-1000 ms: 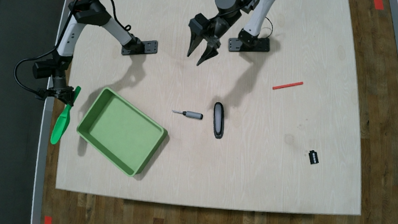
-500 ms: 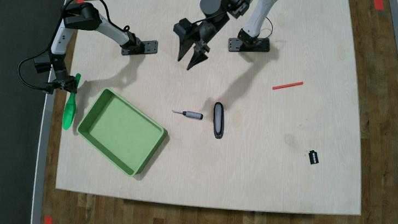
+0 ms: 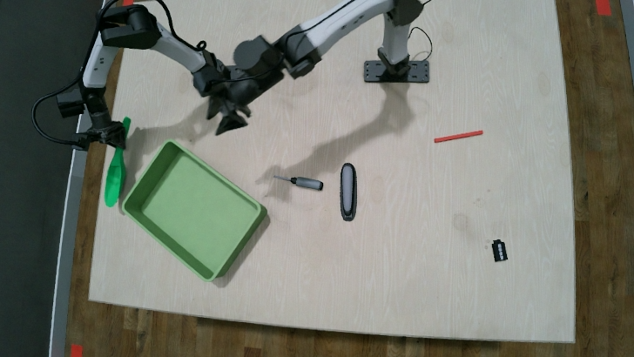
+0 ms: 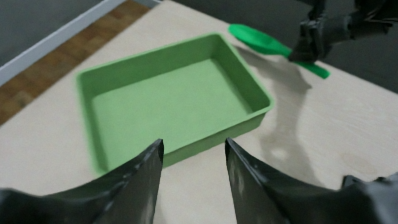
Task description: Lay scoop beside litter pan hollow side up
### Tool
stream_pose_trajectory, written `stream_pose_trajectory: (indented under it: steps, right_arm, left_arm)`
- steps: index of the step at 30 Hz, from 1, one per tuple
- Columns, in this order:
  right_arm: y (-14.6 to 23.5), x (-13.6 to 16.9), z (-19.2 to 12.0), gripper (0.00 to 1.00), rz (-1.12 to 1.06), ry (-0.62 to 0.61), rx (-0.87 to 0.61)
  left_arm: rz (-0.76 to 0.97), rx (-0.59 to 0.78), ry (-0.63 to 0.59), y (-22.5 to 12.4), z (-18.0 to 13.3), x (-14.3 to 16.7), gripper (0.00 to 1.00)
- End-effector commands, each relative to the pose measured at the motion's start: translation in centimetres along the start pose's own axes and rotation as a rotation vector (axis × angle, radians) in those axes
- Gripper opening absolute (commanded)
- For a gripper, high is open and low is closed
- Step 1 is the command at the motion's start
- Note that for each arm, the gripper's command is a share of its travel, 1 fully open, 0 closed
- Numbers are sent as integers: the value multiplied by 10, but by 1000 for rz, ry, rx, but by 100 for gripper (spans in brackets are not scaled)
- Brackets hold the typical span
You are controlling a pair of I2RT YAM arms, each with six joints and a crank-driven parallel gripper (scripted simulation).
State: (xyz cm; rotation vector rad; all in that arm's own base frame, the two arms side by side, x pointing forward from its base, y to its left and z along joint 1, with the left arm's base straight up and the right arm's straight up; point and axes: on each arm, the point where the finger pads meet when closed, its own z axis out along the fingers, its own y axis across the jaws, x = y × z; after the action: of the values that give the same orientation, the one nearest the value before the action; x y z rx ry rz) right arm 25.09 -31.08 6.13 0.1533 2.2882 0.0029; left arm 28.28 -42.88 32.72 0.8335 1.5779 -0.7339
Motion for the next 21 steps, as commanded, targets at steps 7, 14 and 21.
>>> stream_pose_trajectory:
  steps: [7, 14, 21]
  right_arm:
    - [-26, -16, 15, 19, -60, -63, 15]
    - [-15, 8, 29, 19, -42, -52, 1]
    - [-7, 4, -4, 68, -61, -59, 21]
  left_arm:
    - [15, 144, -238, -84, 109, -11, 48]
    - [15, 235, -256, -147, 154, 43, 48]
    - [18, 252, -244, -163, 167, 69, 48]
